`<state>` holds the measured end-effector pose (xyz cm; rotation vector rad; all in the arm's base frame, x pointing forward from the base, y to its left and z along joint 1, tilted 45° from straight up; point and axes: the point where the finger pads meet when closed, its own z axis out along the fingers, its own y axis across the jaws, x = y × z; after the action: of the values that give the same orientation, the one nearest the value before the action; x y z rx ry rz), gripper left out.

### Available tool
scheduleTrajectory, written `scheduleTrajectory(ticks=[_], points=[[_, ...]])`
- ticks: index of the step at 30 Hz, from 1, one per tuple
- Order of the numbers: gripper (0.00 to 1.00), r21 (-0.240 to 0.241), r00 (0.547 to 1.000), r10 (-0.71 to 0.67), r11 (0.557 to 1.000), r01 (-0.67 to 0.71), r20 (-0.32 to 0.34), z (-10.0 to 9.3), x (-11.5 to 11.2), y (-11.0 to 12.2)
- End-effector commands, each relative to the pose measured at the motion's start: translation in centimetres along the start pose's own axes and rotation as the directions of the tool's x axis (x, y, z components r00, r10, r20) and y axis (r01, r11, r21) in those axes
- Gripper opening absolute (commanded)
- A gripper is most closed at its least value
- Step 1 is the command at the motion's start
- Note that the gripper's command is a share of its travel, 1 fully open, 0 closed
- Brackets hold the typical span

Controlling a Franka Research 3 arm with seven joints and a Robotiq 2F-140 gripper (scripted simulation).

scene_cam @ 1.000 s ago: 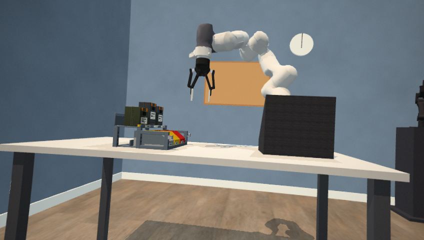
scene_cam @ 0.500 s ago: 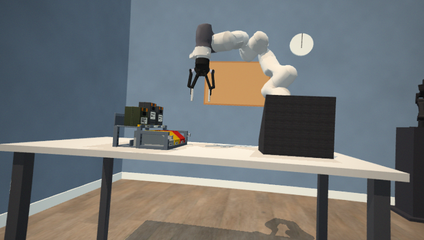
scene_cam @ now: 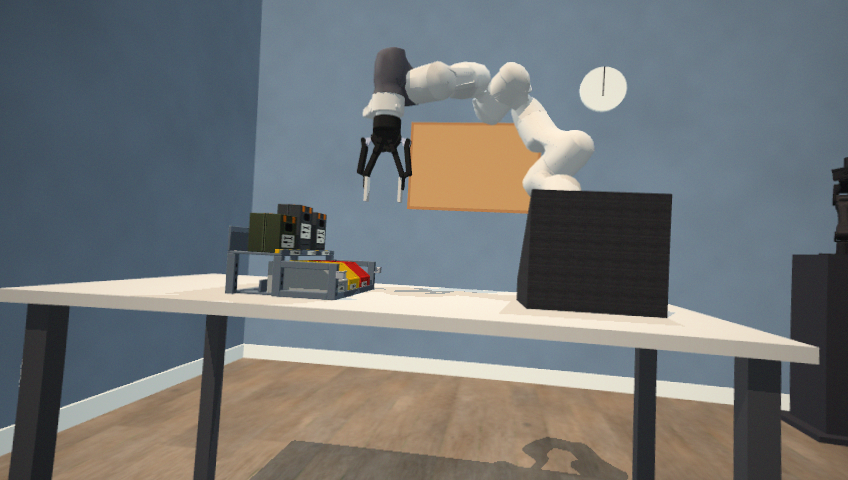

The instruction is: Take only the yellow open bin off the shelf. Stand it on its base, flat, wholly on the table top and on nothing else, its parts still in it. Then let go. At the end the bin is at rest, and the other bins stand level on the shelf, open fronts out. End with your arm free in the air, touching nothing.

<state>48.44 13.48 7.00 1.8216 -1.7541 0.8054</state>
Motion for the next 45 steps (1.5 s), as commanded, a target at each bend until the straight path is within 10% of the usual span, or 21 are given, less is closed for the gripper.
scheduleTrajectory(ticks=[1, 9, 21, 26, 45], points=[[0.57, -0.001, 1.0, -0.02, 1.0, 0.02, -0.005, 0.0, 0.1, -0.1], [0.57, -0.001, 1.0, -0.02, 1.0, 0.02, -0.005, 0.0, 0.0, -5.5], [0.57, -0.001, 1.0, -0.02, 1.0, 0.02, -0.005, 0.0, 0.0, -5.5], [0.57, -0.001, 1.0, -0.02, 1.0, 0.02, -0.005, 0.1, 0.0, -9.2], [0.57, -0.001, 1.0, -0.02, 1.0, 0.02, -0.005, 0.1, 0.0, -8.1]])
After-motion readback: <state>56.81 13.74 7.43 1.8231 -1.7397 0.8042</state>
